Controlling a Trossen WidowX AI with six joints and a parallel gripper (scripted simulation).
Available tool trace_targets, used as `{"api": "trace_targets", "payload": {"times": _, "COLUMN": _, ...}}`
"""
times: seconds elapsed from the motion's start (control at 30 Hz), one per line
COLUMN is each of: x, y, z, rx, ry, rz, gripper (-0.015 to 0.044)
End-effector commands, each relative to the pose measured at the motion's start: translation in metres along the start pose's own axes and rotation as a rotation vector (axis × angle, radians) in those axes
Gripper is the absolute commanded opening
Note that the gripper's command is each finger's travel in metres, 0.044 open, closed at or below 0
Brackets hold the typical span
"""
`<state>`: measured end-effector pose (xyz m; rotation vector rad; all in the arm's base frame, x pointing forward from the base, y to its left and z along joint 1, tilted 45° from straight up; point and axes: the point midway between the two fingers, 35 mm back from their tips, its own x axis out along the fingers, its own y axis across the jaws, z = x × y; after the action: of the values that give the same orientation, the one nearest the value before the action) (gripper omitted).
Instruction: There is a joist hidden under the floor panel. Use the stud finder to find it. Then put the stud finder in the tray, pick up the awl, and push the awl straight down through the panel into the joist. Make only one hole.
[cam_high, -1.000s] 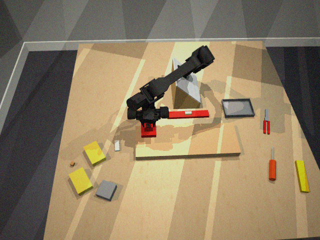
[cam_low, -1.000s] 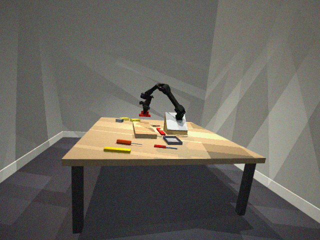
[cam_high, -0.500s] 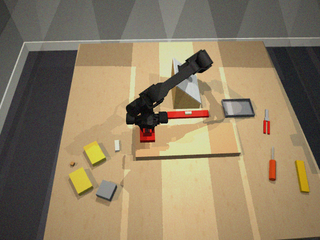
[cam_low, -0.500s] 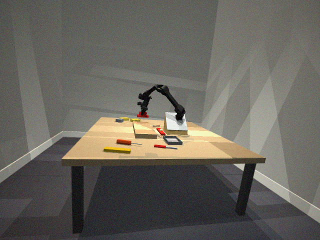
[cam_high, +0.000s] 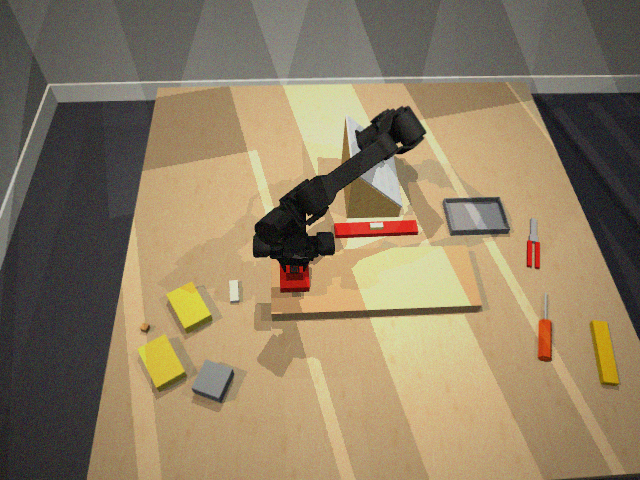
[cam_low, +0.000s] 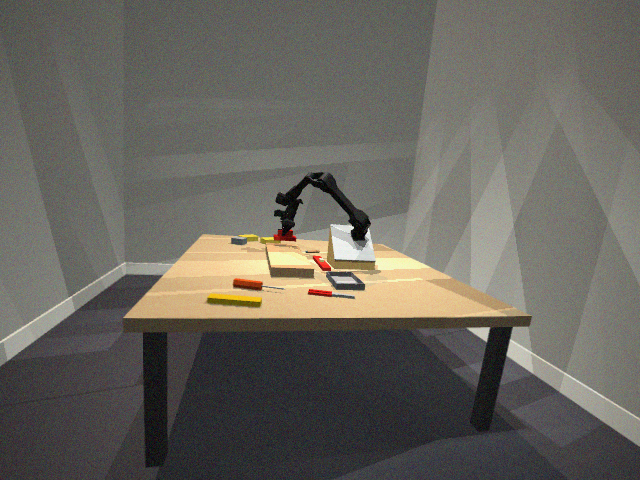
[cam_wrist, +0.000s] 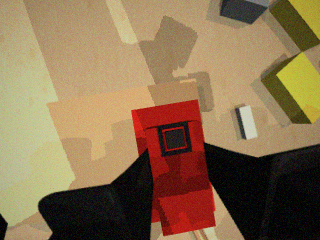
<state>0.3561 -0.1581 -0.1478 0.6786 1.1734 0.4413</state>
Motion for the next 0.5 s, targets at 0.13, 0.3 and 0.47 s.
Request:
{"api": "trace_targets", "payload": {"times": 0.13, "x": 0.016, "y": 0.001, "z": -0.006, "rx": 0.006, "ry": -0.003, "rz": 0.008, "gripper": 0.0000}}
{"api": "trace_targets", "payload": {"times": 0.3, "x": 0.020, "y": 0.001, "z": -0.007, "rx": 0.006, "ry": -0.003, "rz": 0.008, "gripper": 0.0000}}
{"api": "trace_targets", "payload": {"times": 0.47, "x": 0.028, "y": 0.001, "z": -0.009, "rx": 0.006, "ry": -0.003, "rz": 0.008, "gripper": 0.0000}}
